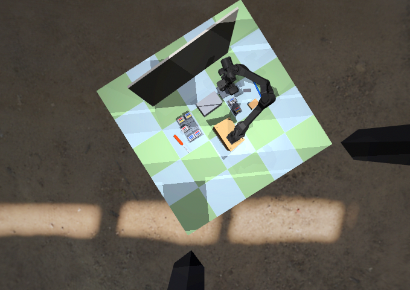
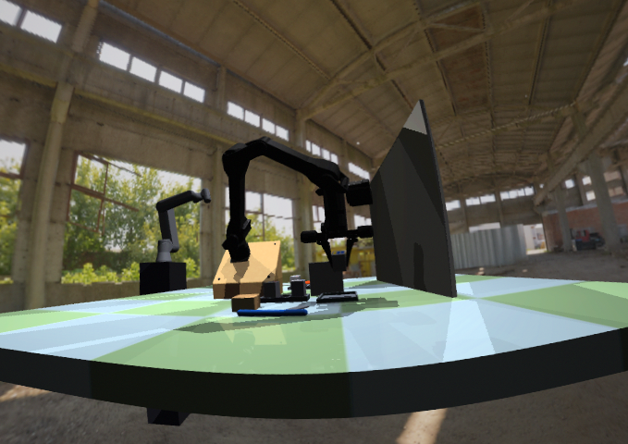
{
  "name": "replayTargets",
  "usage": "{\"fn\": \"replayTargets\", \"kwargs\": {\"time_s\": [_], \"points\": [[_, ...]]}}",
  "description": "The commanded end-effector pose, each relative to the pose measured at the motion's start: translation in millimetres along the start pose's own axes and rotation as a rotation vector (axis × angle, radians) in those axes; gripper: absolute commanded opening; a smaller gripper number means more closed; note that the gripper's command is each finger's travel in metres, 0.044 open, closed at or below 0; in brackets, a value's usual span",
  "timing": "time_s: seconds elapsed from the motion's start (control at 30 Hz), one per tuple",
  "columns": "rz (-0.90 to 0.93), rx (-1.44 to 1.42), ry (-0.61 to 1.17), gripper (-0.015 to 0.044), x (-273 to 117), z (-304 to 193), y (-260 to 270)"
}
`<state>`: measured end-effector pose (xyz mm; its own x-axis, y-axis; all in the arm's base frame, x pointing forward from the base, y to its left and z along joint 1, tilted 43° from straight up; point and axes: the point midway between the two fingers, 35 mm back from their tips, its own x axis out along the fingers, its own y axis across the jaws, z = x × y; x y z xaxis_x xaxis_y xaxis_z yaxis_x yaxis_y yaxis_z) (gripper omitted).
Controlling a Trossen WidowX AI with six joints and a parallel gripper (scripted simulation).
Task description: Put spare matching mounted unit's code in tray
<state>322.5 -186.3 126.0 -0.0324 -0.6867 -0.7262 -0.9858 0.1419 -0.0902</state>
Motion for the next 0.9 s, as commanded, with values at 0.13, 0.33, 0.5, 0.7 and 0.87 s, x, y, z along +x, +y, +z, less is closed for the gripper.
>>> {"fn": "replayTargets", "kwargs": {"time_s": [0.13,0.33,0.5,0.7,0.87], "points": [[0.004,-0.007,-0.004,0.0,10.5,1.1,1.2],[0.004,-0.007,-0.003,0.0,16.7,0.8,1.8],[0.004,-0.007,-0.002,0.0,21.8,0.5,2.4],[0.004,-0.007,-0.001,0.0,27.9,0.1,3.3],[0.004,-0.007,0.0,0.0,32.9,-0.3,4.1]]}}
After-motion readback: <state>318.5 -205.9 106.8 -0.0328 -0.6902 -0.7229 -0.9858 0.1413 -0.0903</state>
